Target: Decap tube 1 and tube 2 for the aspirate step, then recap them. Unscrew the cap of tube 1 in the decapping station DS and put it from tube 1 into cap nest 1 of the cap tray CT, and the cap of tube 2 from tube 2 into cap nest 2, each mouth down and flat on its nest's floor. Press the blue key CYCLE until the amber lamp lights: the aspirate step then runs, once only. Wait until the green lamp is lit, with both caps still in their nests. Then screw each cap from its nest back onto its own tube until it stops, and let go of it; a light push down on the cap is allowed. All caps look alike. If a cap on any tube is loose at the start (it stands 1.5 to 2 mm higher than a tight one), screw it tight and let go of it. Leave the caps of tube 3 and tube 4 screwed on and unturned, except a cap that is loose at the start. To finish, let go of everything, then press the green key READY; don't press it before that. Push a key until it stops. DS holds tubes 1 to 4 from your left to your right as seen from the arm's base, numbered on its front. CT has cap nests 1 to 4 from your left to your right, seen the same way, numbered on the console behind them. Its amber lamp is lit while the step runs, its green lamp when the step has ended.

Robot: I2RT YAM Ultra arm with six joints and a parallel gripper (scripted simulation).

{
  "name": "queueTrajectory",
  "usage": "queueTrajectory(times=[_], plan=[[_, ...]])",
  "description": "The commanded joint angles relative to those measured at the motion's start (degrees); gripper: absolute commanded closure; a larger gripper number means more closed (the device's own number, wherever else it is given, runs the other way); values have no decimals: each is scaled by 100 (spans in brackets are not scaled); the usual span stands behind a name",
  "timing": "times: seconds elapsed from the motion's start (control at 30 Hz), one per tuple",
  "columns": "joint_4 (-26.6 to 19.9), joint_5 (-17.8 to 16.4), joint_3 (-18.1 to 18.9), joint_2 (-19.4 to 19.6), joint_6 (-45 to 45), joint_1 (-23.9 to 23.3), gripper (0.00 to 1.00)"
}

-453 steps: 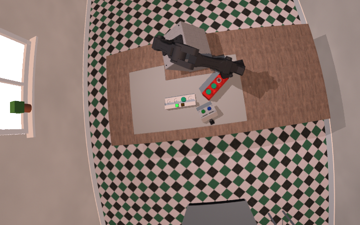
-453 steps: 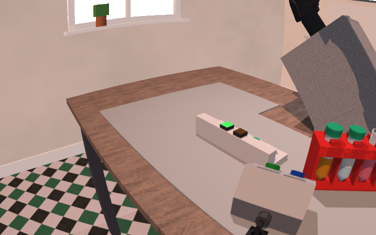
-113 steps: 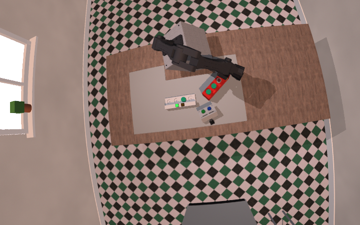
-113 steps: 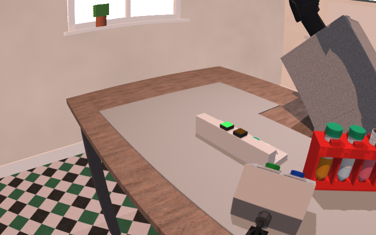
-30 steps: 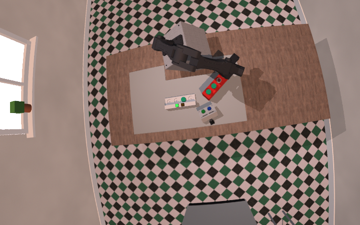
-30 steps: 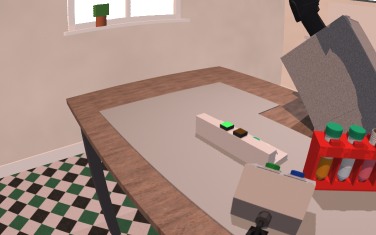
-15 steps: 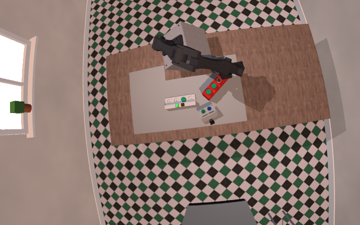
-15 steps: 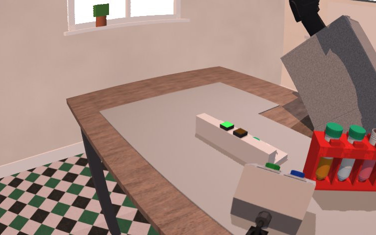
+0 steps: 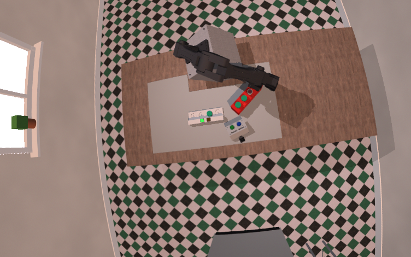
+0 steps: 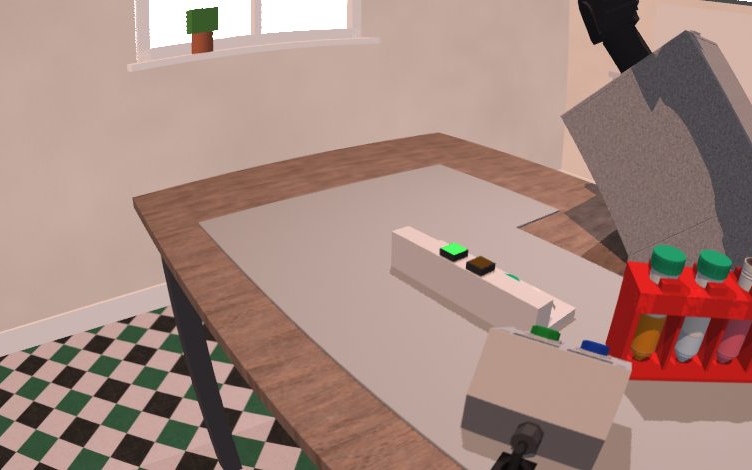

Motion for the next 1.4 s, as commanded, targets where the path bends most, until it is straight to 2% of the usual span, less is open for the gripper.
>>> queueTrajectory(times=[0.0,0.07,0.13,0.63,0.7,1.1,1.37], plan=[[4,-10,17,-46,1483,24,100],[5,-9,17,-45,2056,24,100],[5,-9,17,-45,2056,24,100],[12,-7,16,-40,6349,20,100],[12,-7,16,-40,6349,20,100],[17,-5,15,-35,9731,17,100],[17,-5,16,-35,9731,18,100]])
